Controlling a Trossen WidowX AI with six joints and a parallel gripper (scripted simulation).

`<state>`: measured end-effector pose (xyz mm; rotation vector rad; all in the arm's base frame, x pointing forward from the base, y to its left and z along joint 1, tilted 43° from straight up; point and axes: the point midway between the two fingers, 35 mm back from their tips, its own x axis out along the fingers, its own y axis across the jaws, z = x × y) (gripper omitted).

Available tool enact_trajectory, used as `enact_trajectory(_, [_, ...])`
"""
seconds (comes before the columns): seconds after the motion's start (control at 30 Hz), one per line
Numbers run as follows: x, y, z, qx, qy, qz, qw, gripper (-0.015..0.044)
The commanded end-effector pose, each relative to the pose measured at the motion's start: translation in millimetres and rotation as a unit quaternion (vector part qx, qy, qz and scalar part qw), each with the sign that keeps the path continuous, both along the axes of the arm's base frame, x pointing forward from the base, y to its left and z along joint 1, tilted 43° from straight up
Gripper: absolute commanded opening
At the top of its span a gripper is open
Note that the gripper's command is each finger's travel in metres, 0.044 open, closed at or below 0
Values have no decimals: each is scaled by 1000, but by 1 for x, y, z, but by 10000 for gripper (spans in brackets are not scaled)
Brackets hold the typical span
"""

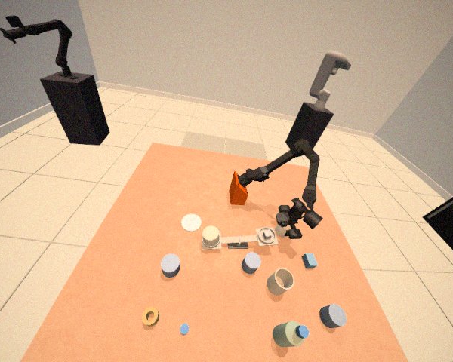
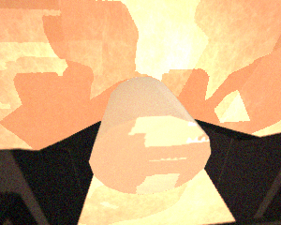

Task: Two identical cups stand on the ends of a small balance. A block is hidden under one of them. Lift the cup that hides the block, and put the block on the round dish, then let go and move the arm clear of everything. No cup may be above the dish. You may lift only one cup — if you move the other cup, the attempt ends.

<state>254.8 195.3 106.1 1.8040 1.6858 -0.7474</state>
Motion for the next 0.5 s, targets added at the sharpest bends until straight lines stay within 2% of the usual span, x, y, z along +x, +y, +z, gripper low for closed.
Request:
enact_trajectory(0.0, [0, 0, 1, 0, -1, 1, 1000, 158])
enact_trajectory(0.33, [0, -2, 3, 0, -1, 1, 1000, 420])
enact_trajectory(0.37, [0, -9, 9, -2, 0, 1, 1000, 440])
enact_trajectory(0.47, [-3, -37, 36, -5, 3, -1, 1000, 440])
